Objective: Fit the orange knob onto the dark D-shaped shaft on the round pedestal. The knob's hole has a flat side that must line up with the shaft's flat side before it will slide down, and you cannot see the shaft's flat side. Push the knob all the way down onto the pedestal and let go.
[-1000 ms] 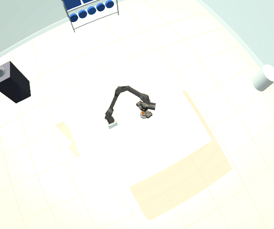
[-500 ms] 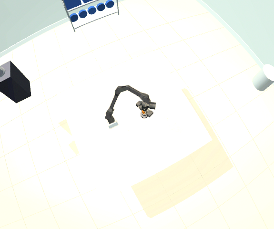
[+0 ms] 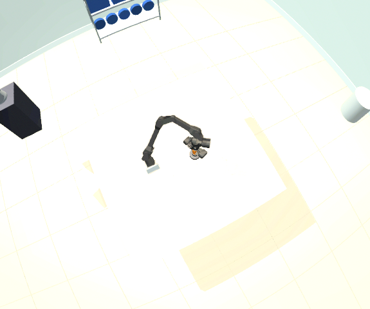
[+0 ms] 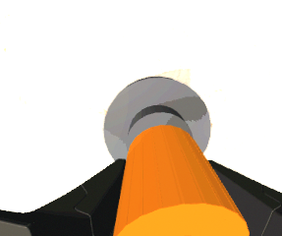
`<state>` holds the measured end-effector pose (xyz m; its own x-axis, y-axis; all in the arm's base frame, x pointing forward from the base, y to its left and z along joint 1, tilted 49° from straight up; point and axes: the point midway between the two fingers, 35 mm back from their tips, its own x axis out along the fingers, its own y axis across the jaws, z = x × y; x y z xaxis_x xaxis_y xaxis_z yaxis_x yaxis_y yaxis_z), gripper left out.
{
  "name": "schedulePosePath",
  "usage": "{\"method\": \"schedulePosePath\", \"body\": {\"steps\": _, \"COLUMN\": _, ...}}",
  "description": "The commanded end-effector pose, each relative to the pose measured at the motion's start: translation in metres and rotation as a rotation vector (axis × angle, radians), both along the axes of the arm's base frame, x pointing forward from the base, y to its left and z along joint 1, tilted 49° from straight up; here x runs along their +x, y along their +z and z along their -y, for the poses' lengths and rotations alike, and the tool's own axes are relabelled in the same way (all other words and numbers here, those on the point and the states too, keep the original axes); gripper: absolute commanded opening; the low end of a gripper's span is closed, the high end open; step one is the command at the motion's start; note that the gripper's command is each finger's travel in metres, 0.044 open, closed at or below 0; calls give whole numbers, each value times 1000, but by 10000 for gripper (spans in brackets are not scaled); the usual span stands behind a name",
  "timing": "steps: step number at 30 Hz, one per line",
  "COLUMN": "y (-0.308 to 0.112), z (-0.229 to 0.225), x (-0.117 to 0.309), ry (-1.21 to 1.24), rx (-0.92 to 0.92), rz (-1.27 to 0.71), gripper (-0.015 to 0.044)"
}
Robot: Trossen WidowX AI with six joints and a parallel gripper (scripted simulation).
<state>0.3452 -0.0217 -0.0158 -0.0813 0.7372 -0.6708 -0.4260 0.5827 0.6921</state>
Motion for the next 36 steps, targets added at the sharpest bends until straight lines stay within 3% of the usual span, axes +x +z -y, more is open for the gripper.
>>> {"method": "schedulePosePath", "body": {"steps": 1, "y": 1, "z": -1, "x": 0, "ry": 0, "rx": 2, "rz": 4, "gripper": 0}}
{"method": "schedulePosePath", "body": {"steps": 9, "y": 5, "z": 1, "x": 1, "ry": 6, "rx": 3, "rz": 11, "gripper": 0}}
{"method": "schedulePosePath", "body": {"steps": 16, "y": 6, "z": 2, "x": 3, "ry": 140, "rx": 19, "rz": 159, "gripper": 0}}
{"method": "schedulePosePath", "body": {"steps": 36, "y": 3, "z": 1, "x": 0, "ry": 140, "rx": 19, "rz": 158, "gripper": 0}}
